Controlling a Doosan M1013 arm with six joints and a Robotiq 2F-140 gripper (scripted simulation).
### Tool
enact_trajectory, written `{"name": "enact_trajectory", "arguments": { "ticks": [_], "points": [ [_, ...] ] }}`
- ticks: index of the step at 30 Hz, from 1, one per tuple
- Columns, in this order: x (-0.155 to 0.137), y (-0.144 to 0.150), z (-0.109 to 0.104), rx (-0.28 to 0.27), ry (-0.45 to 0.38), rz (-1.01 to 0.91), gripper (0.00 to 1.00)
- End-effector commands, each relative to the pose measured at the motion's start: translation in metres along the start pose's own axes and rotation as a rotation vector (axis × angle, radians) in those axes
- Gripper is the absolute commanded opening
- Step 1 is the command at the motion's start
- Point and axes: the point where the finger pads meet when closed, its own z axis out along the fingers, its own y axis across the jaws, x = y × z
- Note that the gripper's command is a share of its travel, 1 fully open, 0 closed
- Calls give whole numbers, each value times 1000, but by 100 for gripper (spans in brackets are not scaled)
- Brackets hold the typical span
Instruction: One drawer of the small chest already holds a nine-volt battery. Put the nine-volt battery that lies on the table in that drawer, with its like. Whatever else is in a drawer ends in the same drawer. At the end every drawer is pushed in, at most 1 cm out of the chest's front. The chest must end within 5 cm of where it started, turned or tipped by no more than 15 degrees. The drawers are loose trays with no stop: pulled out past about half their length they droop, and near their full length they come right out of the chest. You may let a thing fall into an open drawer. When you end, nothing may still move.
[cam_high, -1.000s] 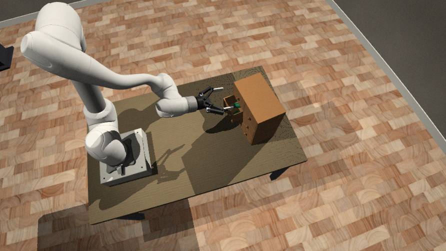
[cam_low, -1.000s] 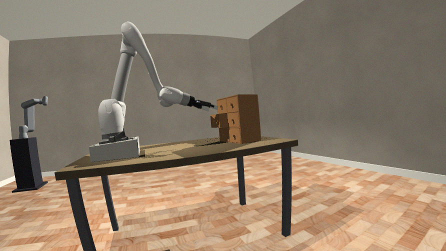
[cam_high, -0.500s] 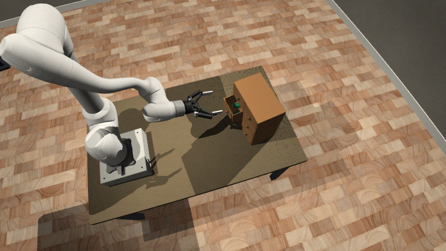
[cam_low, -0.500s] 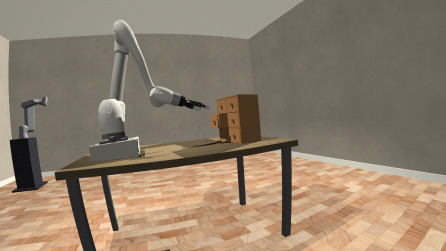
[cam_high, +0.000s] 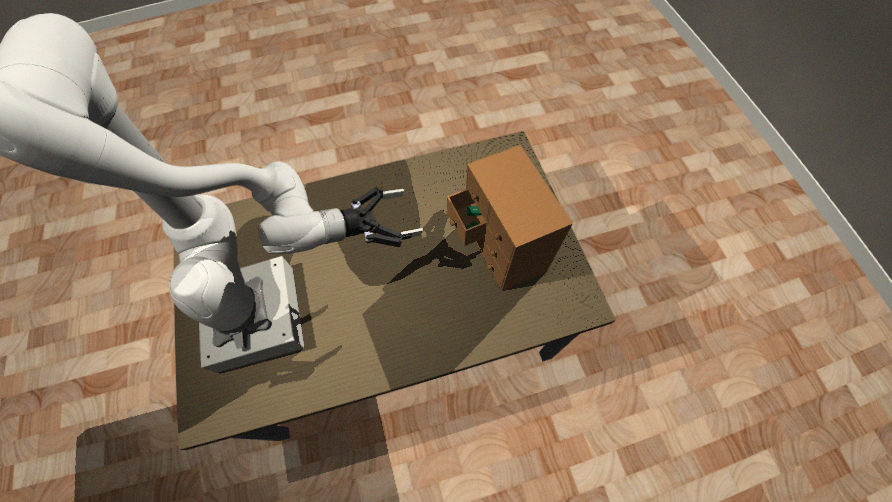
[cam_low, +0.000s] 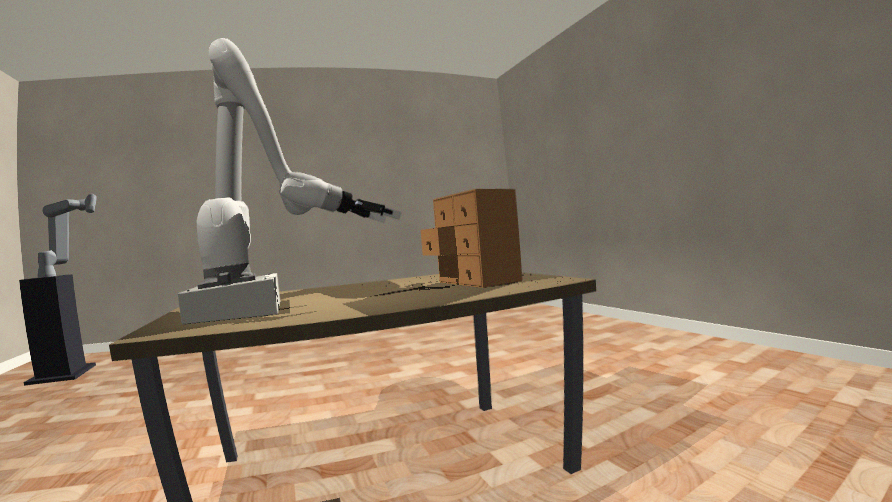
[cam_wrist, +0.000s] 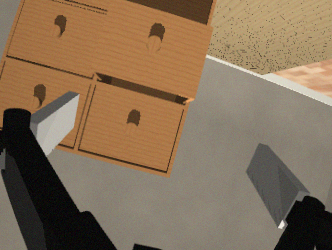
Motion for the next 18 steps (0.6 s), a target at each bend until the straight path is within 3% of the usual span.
{"name": "enact_trajectory", "arguments": {
  "ticks": [1, 18],
  "points": [
    [2, 0, -9, 0, 0, 0, 100],
    [6, 0, -21, 0, 0, 0, 100]
  ]
}}
